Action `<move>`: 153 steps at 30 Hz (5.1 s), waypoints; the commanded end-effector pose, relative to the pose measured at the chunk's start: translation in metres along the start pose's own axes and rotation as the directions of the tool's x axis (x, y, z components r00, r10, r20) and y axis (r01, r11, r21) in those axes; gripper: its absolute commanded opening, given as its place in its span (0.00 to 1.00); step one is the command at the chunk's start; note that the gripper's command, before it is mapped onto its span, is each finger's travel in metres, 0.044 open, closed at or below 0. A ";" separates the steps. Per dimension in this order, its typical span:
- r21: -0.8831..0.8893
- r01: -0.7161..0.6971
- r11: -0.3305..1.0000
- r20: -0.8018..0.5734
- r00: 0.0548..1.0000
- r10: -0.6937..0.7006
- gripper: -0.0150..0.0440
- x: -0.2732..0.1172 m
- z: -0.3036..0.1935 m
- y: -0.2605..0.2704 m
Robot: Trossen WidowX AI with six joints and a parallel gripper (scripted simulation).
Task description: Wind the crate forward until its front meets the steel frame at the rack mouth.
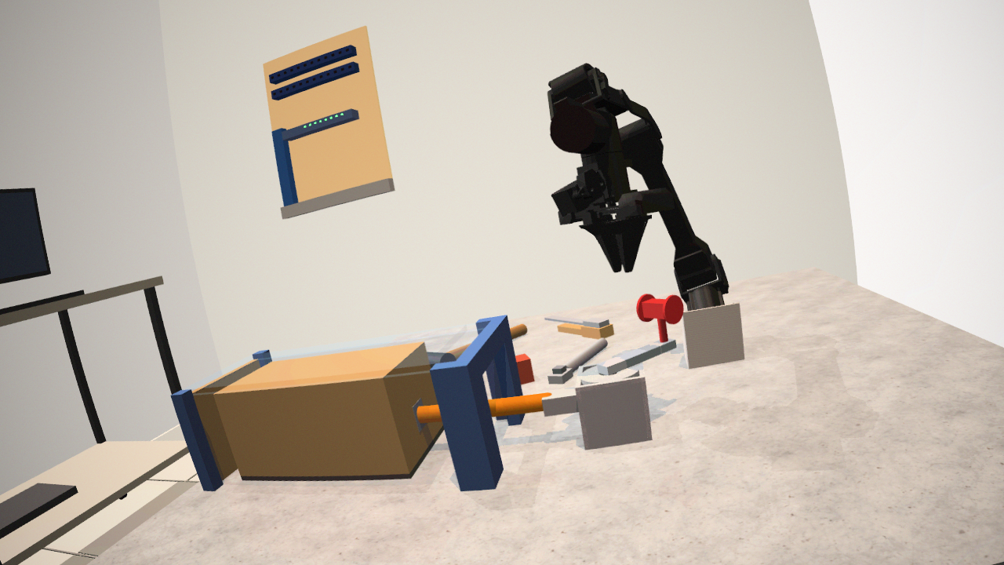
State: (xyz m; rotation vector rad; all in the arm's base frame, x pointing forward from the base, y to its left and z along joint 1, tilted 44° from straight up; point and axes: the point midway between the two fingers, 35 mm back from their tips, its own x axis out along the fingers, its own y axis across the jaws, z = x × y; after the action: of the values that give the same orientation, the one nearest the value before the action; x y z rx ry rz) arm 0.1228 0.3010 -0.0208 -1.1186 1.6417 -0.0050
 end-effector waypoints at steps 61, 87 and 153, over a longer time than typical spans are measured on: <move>0.869 -0.092 0.486 -0.057 0.957 0.283 0.79 0.009 -0.036 0.000; 0.995 0.032 0.091 -0.066 0.913 0.402 1.00 0.016 -0.052 0.001; 0.996 0.036 0.087 -0.068 0.914 0.401 0.25 0.083 -0.055 0.000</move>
State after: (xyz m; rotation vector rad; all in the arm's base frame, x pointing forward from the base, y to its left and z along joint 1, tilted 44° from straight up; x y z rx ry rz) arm 0.0849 0.2187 -0.0610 0.2598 1.5022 -1.0914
